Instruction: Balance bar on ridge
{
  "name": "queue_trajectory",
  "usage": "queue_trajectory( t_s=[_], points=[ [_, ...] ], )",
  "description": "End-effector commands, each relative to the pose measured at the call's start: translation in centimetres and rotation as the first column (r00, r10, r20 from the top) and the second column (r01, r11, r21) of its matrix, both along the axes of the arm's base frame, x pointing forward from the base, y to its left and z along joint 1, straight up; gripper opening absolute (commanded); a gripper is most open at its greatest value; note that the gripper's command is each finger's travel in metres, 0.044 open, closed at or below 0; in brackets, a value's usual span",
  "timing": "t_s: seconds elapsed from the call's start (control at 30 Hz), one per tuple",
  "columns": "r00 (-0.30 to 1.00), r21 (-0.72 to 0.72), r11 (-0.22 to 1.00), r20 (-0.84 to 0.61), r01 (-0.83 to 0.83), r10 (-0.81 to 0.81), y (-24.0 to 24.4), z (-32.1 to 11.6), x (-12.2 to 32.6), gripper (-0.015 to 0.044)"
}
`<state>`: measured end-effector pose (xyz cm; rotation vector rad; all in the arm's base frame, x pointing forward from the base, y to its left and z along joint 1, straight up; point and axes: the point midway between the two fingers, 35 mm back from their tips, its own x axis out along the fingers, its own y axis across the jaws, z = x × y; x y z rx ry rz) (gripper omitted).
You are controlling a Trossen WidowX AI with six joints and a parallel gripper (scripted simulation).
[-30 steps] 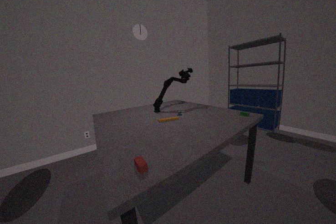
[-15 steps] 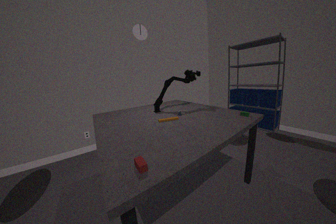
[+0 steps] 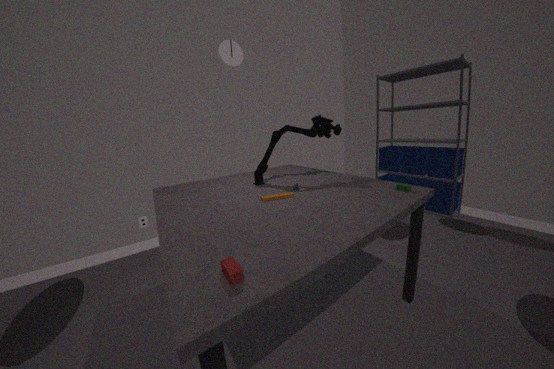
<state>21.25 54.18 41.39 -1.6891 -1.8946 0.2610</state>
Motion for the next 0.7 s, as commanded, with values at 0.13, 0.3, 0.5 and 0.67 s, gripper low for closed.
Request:
queue_trajectory(
  t_s=[0.13,0.3,0.5,0.67],
  points=[
    [0.966,-0.161,0.978,-0.202,0.131,-0.162,-2.7,-3.8,7.4,0.0315],
    [0.909,-0.257,0.946,-0.313,0.199,-0.277,-5.1,-6.2,11.6,0.0315],
    [0.802,-0.368,0.891,-0.427,0.267,-0.417,-8.8,-9.1,16.1,0.0315],
    [0.683,-0.456,0.834,-0.504,0.31,-0.529,-12.4,-11.5,19.3,0.0315]
  ],
)
